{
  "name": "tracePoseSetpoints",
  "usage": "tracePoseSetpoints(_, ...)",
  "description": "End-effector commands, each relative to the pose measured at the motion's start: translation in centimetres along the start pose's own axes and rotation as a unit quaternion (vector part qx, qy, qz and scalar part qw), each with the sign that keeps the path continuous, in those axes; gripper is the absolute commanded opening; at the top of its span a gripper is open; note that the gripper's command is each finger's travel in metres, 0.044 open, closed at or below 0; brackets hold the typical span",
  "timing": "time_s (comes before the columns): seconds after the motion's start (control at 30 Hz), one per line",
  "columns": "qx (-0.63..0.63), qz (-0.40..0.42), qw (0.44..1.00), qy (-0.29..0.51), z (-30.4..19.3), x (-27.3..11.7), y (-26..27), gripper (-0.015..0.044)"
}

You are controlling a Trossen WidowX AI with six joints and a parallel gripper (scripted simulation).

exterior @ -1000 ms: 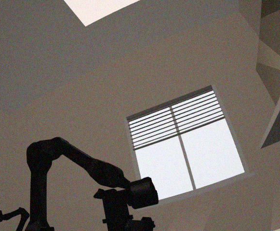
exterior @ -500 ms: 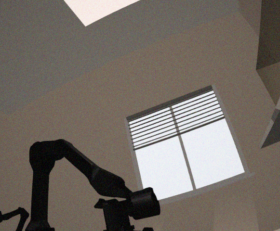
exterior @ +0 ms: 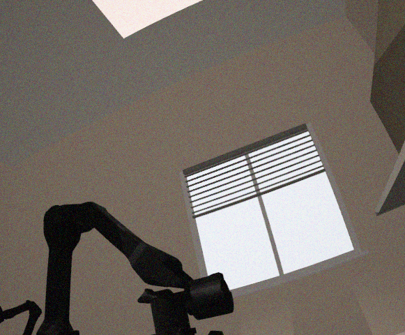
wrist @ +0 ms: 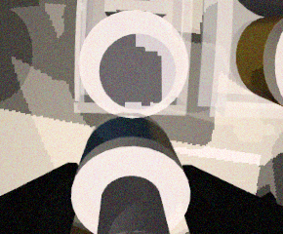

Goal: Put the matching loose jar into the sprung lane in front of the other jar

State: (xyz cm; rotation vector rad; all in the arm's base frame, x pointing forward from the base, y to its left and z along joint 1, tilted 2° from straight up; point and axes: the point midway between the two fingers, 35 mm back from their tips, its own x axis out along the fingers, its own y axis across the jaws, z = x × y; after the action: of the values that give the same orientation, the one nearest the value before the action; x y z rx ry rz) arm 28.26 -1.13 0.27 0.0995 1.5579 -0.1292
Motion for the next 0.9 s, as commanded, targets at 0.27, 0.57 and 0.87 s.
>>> tracePoseSetpoints(0.27,-0.002,-0.001,1.0,-0.001,0.55,-0.04,-0.01,0.0)
tracePoseSetpoints(0.57,-0.002,-0.001,1.0,-0.002,0.85,-0.04,0.0,0.0)
tracePoseSetpoints(0.87,-0.002,-0.001,1.0,-0.002,1.16,-0.04,0.0,0.0)
